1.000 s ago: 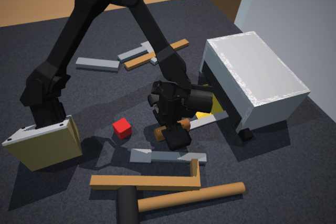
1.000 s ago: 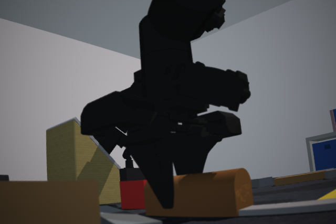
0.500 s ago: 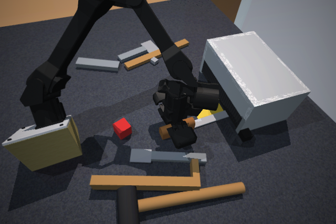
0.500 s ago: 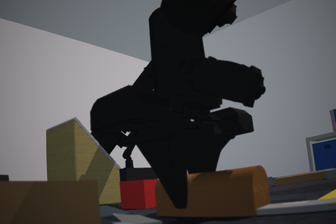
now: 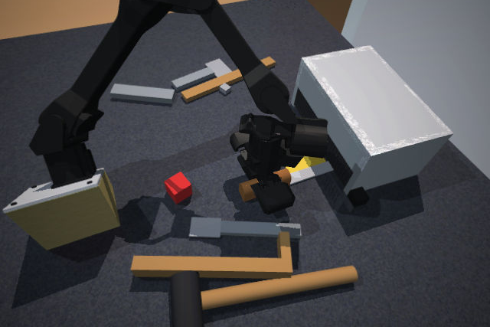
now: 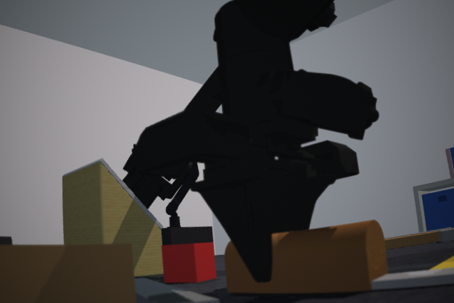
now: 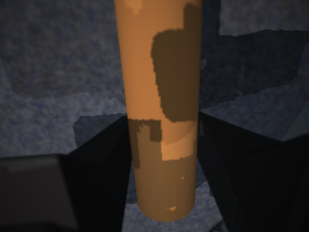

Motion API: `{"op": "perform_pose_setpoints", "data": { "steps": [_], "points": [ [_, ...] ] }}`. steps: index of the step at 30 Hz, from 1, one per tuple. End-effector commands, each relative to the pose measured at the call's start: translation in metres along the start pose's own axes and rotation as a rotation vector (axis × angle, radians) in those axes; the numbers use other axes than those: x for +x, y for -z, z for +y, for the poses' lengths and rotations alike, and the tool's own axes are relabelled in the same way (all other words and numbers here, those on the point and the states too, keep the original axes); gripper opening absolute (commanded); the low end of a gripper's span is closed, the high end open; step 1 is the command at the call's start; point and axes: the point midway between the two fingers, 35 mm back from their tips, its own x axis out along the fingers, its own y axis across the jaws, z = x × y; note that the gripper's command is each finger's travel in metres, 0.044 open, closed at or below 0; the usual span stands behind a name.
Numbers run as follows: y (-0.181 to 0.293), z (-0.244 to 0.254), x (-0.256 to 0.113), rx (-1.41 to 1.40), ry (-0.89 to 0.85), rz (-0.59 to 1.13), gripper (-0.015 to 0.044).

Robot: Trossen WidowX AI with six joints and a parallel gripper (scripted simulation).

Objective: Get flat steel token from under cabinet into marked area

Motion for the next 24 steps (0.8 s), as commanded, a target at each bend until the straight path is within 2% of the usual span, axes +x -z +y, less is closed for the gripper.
{"op": "perform_pose_setpoints", "data": {
  "steps": [1, 24],
  "points": [
    [-0.006, -0.001, 0.0, 0.0, 0.002, -0.002, 0.0],
    [-0.029, 0.0, -0.001, -0.001, 0.002, -0.003, 0.0]
  ]
}}
